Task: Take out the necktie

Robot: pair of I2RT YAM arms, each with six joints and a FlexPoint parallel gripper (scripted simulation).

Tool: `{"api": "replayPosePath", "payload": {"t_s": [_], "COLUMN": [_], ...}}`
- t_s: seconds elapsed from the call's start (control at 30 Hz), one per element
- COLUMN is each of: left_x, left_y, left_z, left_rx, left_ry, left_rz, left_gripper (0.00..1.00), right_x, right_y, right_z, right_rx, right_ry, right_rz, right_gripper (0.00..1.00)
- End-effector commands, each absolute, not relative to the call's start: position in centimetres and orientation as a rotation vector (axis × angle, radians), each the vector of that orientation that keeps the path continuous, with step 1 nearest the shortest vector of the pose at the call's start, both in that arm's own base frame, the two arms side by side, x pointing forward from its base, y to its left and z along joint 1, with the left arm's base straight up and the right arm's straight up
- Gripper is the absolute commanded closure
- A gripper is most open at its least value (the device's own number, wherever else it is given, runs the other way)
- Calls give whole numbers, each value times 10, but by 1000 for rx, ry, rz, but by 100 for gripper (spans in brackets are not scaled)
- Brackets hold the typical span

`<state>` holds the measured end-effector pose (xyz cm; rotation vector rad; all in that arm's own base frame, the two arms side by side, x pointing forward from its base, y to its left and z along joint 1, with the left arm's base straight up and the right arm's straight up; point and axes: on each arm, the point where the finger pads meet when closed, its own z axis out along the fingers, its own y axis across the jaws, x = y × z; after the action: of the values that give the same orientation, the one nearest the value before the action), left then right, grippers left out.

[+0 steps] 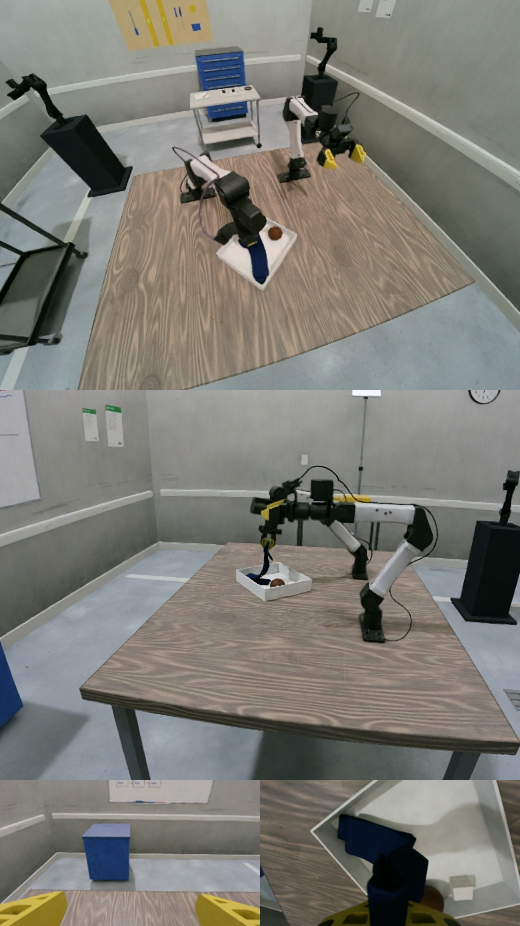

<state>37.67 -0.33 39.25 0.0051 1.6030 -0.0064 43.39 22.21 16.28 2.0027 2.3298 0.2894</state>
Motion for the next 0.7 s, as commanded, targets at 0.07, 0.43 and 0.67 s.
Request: {"api": "replayPosePath", "payload": {"t_s": [0.07, 0.43, 0.67], "left_x": [377, 377, 377], "left_y": [-3, -3, -3], "left_z": [392, 392, 392], "left_rx": [5, 5, 5], "left_ry": [1603, 1603, 1603], "left_rz": [-6, -6, -6], "left_gripper": [0, 0, 0], "right_x": [438, 438, 439], "right_y": [216, 216, 216], "right_z": [216, 236, 247], "right_rx": [2068, 2065, 2061], "right_ry": [2392, 2391, 2387], "right_rz": [-44, -34, -8], "right_gripper": [93, 93, 93]}}
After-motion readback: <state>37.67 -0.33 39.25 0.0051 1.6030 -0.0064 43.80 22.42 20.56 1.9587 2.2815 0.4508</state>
